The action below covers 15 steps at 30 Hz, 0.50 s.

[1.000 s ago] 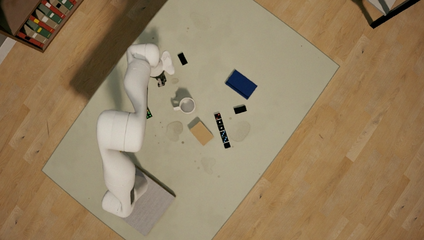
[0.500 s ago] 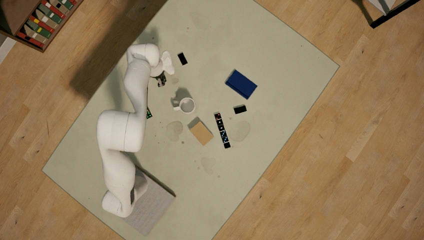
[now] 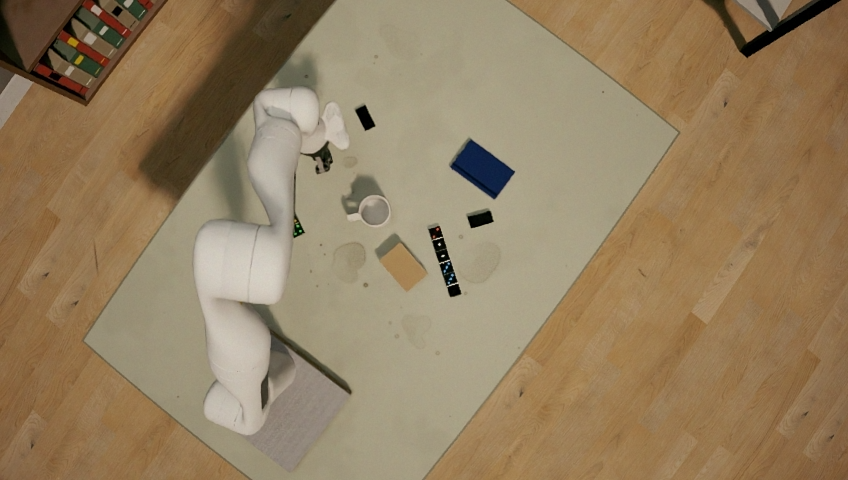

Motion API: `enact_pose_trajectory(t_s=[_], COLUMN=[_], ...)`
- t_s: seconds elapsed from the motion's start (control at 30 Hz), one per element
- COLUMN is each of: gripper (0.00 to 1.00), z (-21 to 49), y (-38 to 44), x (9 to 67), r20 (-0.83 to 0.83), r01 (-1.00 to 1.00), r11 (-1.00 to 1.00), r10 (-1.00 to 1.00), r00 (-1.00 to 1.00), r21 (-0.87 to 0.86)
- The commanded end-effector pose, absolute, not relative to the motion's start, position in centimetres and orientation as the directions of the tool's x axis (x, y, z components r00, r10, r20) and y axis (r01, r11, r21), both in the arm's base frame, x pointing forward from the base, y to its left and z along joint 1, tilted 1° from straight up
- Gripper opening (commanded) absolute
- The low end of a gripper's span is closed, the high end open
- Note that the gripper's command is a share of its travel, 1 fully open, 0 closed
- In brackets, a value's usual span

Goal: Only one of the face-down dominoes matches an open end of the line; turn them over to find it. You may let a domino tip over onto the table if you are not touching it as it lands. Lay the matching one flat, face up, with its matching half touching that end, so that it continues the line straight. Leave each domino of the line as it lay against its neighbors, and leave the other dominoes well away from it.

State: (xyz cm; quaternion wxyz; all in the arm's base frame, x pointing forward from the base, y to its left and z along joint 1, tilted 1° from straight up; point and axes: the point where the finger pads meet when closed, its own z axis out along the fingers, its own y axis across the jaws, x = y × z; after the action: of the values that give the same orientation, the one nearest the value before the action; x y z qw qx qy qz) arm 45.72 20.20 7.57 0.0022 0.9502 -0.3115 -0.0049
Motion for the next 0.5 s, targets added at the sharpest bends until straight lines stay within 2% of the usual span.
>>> enact_pose_trajectory(t_s=[0.0,0.47], gripper=[0.49,0.49], z=[7.61,6.95], y=[20.22,20.22], x=[45.78,45.79], r20=[-0.007,-0.007], r01=[-0.592,-0.591], r11=[-0.806,-0.806], r10=[-0.592,-0.591], r00=[0.806,0.806], r21=[0.006,0.006])
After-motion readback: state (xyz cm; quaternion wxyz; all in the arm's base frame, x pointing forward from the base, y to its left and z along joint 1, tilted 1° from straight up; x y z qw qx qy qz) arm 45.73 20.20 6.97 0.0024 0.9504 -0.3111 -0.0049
